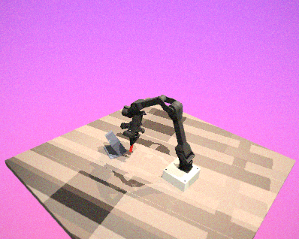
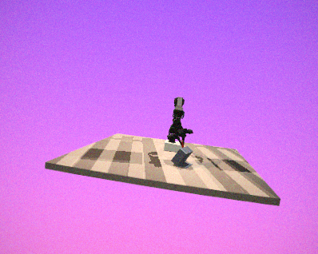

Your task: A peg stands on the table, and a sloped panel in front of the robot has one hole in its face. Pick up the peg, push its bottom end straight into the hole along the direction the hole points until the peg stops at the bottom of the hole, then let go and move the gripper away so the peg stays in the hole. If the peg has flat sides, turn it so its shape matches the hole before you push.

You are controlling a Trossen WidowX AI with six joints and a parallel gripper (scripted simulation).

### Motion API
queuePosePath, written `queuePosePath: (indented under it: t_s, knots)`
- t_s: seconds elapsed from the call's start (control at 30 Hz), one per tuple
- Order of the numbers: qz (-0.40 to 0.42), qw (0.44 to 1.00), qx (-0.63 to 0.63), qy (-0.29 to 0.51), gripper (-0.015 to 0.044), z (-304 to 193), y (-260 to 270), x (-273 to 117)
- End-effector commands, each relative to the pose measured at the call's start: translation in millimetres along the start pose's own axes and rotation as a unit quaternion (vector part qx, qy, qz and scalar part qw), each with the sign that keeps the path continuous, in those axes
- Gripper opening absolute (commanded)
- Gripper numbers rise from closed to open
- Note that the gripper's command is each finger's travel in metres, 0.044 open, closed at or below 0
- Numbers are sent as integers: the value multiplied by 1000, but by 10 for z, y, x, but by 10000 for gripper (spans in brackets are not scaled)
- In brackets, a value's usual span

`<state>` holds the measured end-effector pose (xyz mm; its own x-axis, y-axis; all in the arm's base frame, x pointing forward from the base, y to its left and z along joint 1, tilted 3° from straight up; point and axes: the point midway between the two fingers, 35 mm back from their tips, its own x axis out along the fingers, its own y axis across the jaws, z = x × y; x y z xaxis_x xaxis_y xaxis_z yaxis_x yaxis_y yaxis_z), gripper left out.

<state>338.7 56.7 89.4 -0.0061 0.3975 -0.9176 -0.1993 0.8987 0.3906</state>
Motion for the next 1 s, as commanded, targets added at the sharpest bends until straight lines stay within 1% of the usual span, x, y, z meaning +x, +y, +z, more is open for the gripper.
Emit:
queuePosePath:
  t_s: [0.0, 0.97]
  knots:
    - [15, 1000, 13, -8, 0, 47, -39, -19]
    - [100, 990, 89, -49, 0, 172, -335, -130]
